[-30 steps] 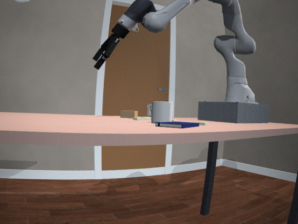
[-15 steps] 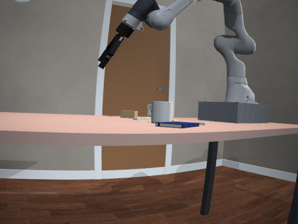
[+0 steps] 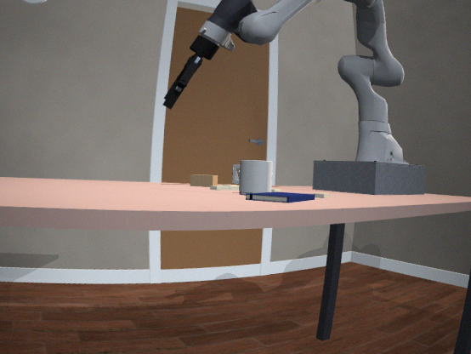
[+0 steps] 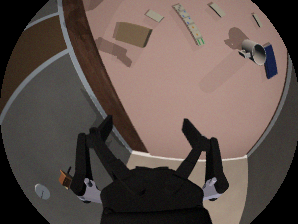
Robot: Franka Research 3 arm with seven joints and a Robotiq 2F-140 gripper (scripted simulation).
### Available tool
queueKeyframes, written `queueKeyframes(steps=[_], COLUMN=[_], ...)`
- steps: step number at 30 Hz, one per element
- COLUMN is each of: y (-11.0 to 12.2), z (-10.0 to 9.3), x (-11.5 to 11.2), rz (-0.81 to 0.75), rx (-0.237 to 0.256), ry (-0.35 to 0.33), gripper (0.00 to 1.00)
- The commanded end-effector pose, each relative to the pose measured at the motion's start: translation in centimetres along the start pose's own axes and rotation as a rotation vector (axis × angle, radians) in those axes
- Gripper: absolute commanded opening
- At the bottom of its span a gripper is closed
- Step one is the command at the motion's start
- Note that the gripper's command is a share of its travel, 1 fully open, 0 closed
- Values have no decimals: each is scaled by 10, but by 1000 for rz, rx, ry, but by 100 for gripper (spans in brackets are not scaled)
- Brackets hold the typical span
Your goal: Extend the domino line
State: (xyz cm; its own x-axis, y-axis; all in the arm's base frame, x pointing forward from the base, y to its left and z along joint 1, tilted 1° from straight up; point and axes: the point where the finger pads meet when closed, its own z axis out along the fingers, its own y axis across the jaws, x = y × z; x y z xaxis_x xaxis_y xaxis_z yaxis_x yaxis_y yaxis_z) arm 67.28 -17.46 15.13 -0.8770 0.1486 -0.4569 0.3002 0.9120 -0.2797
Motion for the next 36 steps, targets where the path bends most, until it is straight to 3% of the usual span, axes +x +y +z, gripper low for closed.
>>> queueKeyframes(steps=[1,11,12,29,30,36], y=[-1,-1,18,18,37,37], z=[-1,-1,-11,-11,-20,-20], x=[5,5,34,34,65,65], rz=[56,56,155,155,247,247], rx=[1,1,-34,-34,-65,-65], ry=[12,12,61,61,116,116], gripper=[100,100,100,100,100,100])
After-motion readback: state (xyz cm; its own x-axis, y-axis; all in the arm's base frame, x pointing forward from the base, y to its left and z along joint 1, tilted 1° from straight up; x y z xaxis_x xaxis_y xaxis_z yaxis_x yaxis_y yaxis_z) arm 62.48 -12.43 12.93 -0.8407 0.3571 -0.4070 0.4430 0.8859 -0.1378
